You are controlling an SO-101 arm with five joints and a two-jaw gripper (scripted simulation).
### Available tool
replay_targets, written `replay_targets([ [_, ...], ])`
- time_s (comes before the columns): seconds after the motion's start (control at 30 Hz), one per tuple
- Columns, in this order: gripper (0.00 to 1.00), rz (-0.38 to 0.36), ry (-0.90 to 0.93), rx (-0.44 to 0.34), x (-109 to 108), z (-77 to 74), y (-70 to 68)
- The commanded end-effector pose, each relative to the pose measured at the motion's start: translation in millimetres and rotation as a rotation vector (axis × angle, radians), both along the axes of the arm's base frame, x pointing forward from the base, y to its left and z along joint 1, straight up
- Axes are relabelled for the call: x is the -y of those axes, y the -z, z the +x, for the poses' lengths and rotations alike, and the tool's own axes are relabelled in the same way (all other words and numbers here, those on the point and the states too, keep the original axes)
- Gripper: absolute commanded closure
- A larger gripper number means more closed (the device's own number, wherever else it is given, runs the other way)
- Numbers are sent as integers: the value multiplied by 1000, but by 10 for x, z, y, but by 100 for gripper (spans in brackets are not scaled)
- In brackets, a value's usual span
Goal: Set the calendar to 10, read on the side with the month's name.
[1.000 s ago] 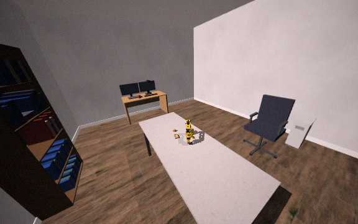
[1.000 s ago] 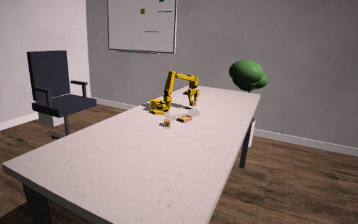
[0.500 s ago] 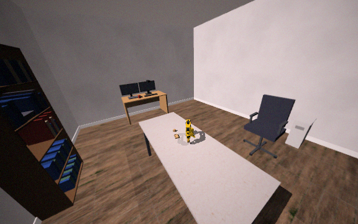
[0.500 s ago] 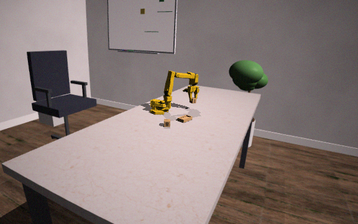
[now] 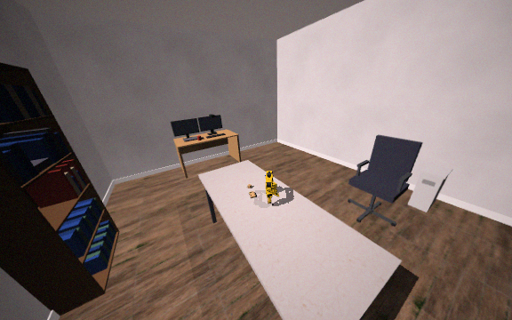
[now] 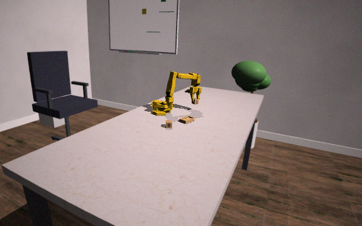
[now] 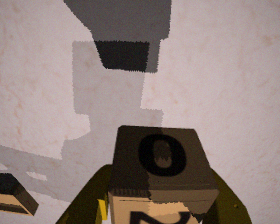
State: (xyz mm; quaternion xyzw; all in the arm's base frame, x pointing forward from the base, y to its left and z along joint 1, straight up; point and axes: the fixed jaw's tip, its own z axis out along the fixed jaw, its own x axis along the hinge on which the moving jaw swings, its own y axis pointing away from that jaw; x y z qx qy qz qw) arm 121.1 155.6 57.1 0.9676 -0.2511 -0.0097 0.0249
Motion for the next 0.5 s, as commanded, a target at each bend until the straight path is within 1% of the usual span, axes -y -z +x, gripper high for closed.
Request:
replay_targets([
  [0.0, 100, 64, -12, 47, -70, 41, -134],
  [0.47, 100, 64, 54, 47, -73, 36, -134],
])
